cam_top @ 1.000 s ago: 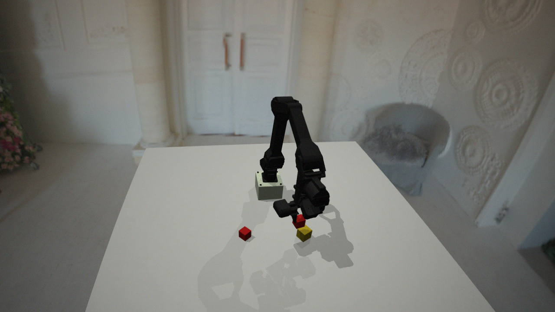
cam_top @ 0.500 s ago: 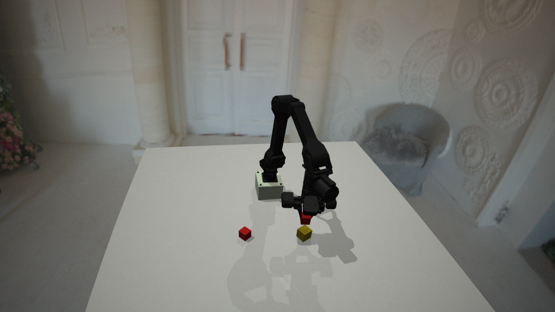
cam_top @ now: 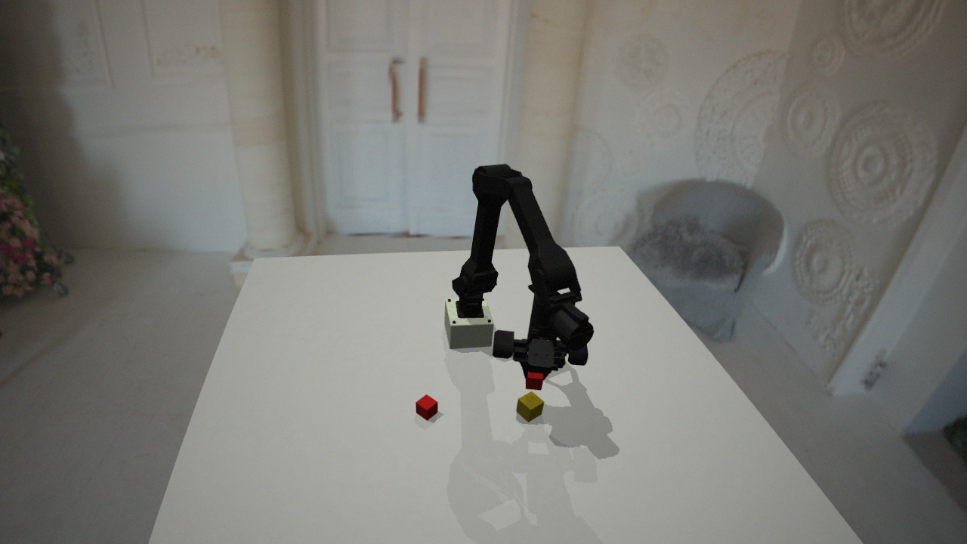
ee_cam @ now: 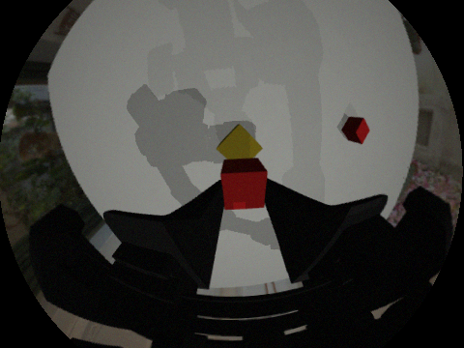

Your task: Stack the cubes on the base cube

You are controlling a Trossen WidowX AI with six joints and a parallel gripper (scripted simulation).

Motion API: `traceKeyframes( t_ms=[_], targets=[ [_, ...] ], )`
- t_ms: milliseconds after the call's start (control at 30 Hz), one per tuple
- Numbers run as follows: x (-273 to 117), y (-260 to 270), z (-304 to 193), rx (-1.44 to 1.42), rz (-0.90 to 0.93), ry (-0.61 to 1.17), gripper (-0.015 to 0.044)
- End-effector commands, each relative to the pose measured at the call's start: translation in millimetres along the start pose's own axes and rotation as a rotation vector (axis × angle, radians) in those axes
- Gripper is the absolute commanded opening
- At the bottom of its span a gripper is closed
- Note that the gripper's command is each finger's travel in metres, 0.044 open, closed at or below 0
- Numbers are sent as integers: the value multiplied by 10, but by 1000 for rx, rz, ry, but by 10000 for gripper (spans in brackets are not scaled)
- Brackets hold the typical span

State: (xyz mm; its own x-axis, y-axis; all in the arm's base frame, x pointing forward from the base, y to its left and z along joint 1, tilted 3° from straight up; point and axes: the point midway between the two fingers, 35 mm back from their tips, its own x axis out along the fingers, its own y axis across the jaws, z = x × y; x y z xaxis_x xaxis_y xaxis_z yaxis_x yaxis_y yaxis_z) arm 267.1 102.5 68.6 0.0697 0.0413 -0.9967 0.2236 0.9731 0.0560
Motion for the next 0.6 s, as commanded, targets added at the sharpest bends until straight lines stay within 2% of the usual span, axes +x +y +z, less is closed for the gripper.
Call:
traceKeyframes(
  t_ms=[0,567],
  targets=[
    [-11,-2,3,7,0,-7,105],
    [247,1,2,12,0,-7,105]
  ],
)
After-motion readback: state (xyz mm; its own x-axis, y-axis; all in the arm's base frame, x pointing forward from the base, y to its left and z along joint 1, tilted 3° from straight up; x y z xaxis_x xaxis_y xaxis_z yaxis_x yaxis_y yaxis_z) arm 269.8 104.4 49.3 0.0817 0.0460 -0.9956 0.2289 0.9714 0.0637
